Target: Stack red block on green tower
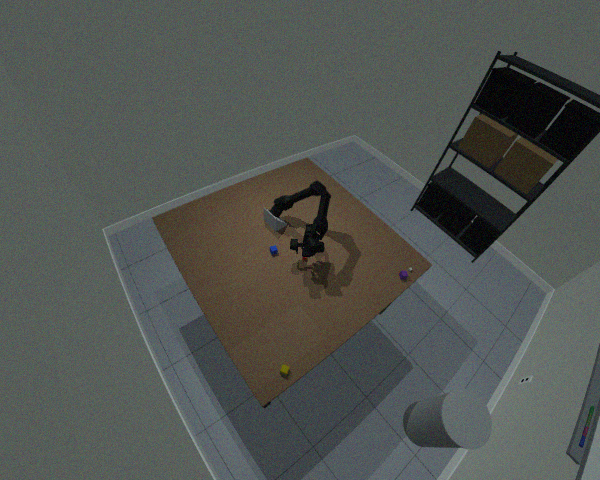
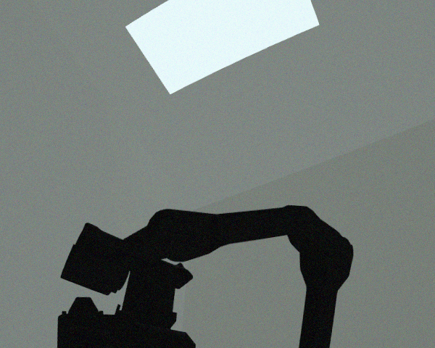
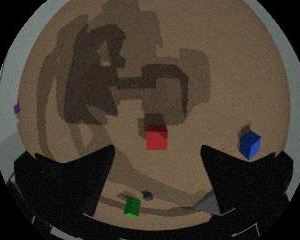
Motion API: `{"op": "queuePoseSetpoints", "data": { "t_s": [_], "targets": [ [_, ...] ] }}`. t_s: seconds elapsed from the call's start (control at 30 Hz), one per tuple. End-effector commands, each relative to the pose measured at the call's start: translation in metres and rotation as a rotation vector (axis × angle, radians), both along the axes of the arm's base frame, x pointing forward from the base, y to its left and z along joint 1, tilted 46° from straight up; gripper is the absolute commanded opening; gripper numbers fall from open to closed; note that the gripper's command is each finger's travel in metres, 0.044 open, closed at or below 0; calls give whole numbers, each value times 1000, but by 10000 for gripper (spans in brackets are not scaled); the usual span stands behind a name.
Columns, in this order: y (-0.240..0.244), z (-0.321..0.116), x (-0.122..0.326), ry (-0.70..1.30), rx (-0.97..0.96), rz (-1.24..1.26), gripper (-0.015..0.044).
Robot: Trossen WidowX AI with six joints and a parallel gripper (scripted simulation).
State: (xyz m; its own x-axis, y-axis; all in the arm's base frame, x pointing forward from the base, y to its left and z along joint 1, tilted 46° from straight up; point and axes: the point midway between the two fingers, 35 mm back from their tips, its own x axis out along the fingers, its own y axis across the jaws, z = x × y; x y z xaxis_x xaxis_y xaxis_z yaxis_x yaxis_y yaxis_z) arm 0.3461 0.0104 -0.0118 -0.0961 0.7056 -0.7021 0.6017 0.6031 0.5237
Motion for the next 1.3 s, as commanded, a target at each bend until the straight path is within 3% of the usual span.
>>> {"op": "queuePoseSetpoints", "data": {
  "t_s": [0.0, 1.27],
  "targets": [
    [3, -3, 0, 0, 5, -10, 440],
    [26, -25, -3, 0, 7, -10, 440]
  ]
}}
